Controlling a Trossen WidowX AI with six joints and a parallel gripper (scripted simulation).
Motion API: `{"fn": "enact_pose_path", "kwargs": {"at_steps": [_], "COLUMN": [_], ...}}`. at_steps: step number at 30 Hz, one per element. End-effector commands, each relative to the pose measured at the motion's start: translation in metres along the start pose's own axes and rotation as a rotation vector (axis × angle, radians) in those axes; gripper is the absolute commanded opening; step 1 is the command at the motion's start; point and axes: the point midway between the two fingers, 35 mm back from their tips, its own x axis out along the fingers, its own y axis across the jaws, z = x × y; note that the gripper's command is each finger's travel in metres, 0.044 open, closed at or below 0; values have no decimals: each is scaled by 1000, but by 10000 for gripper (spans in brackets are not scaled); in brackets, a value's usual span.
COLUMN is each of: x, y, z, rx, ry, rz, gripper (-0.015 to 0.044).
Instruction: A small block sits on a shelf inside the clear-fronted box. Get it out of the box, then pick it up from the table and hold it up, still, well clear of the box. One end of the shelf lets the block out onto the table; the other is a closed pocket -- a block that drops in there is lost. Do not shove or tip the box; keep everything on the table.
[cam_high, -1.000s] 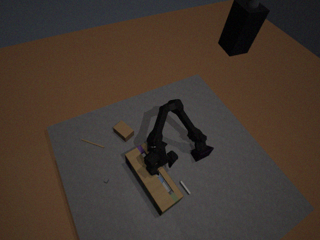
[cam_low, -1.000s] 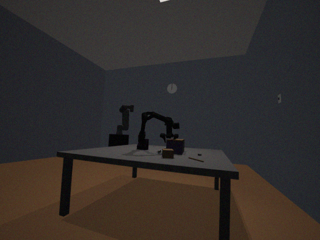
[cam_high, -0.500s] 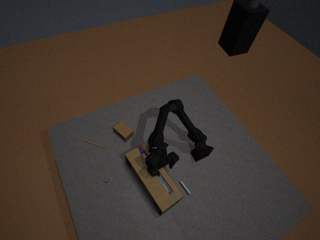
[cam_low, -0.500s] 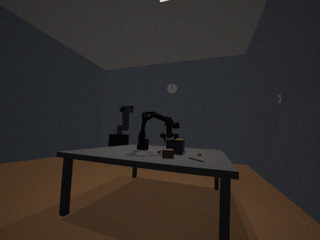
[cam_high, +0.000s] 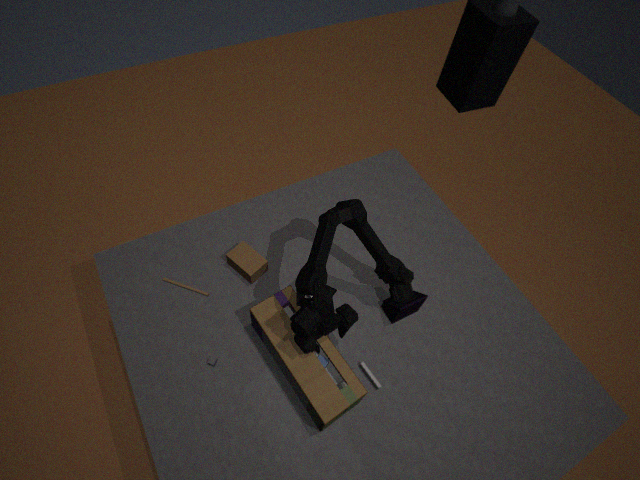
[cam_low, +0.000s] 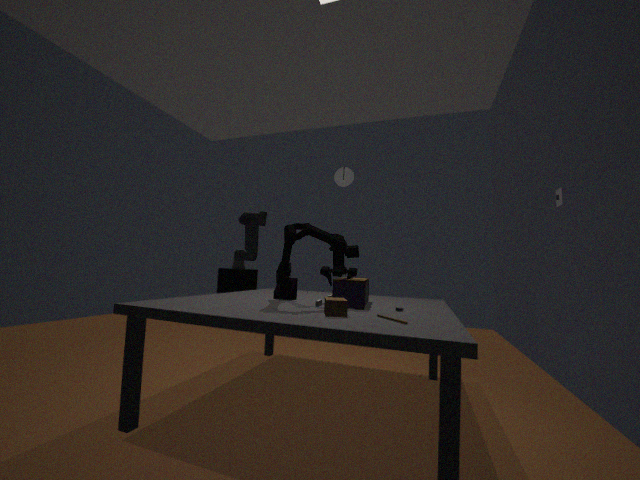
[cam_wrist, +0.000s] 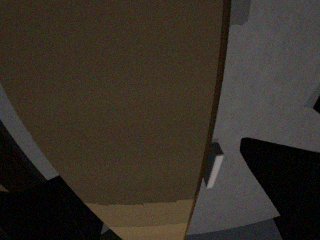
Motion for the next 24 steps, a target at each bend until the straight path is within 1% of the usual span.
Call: {"fn": "enact_pose_path", "kwargs": {"at_steps": [1,24], "x": [-2,6], "y": [0,0], "z": [3,-20], "rx": [-4,-4], "ry": [0,1], "rz": [3,4], "gripper": [400,400]}}
